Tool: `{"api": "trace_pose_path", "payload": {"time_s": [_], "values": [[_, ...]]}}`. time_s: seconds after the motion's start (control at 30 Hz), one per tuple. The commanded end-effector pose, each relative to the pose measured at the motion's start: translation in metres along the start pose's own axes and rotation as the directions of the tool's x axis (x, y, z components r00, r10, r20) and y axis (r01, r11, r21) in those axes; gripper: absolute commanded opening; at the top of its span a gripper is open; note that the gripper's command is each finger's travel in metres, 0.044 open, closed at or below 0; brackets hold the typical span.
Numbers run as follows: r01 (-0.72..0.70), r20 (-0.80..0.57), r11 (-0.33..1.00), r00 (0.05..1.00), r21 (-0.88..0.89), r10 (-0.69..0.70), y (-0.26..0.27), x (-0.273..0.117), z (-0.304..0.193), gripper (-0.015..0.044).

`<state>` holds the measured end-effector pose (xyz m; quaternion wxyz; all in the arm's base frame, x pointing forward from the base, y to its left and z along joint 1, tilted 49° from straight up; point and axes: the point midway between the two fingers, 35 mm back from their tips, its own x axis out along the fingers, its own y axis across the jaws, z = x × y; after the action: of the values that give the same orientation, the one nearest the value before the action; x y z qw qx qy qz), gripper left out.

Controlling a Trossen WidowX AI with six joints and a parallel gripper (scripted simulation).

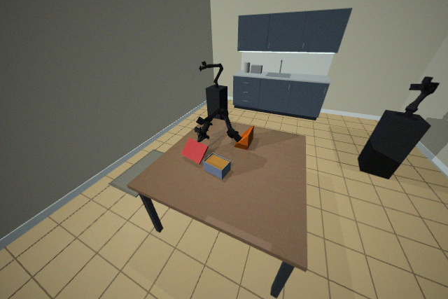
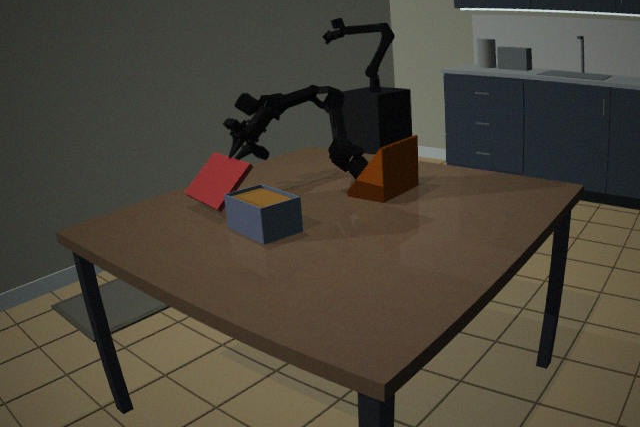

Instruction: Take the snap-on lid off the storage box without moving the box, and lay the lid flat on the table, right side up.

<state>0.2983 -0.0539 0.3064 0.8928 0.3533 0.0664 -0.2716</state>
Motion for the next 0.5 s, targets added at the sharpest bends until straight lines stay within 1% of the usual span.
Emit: {"api": "trace_pose_path", "payload": {"time_s": [0.0, 0.47], "values": [[-0.019, -0.002, 1.000, 1.000, 0.002, 0.019, 0.0004, -0.0003, 0.0010, 0.0000], [-0.020, -0.001, 1.000, 1.000, 0.002, 0.020, -0.0079, 0.0068, 0.0012, 0.0000]]}}
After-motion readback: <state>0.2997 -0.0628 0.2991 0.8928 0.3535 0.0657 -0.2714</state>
